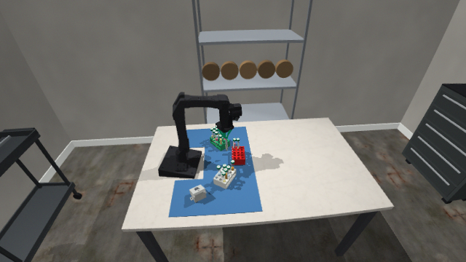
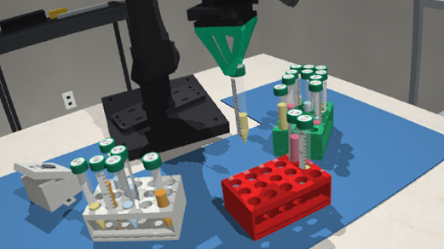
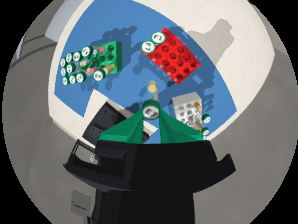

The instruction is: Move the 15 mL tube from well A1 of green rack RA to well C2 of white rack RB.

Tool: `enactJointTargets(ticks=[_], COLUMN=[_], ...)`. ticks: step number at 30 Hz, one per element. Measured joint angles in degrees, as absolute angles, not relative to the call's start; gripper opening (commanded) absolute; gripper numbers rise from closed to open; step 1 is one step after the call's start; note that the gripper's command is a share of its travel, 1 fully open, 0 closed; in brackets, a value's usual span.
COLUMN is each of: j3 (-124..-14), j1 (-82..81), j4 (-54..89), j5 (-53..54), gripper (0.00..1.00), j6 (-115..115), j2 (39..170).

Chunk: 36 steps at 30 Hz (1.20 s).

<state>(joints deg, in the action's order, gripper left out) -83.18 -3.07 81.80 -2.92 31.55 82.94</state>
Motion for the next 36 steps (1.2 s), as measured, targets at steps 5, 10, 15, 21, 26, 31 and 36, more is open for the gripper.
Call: enactJointTargets(ticks=[5,10,15,21,26,31,36], j3=[-84.42,-86.00,-87.37,-89.62,-91.79,-93.23,-95.29], j1=[-6.63,-8.34,-8.05,-7.46,-7.01,-6.81,-6.35], j4=[81.84,81.91,82.08,82.30,82.52,82.87,83.11], j5=[-3.33,-3.53,-3.53,-3.51,-3.46,-3.38,-3.36], gripper=[0.00,0.00,0.00,0.00,0.00,0.00,0.00], j6=[30.98,29.56,29.32,29.74,30.15,30.46,30.83], j2=[84.84,86.21,87.31,89.54,91.31,92.27,94.28])
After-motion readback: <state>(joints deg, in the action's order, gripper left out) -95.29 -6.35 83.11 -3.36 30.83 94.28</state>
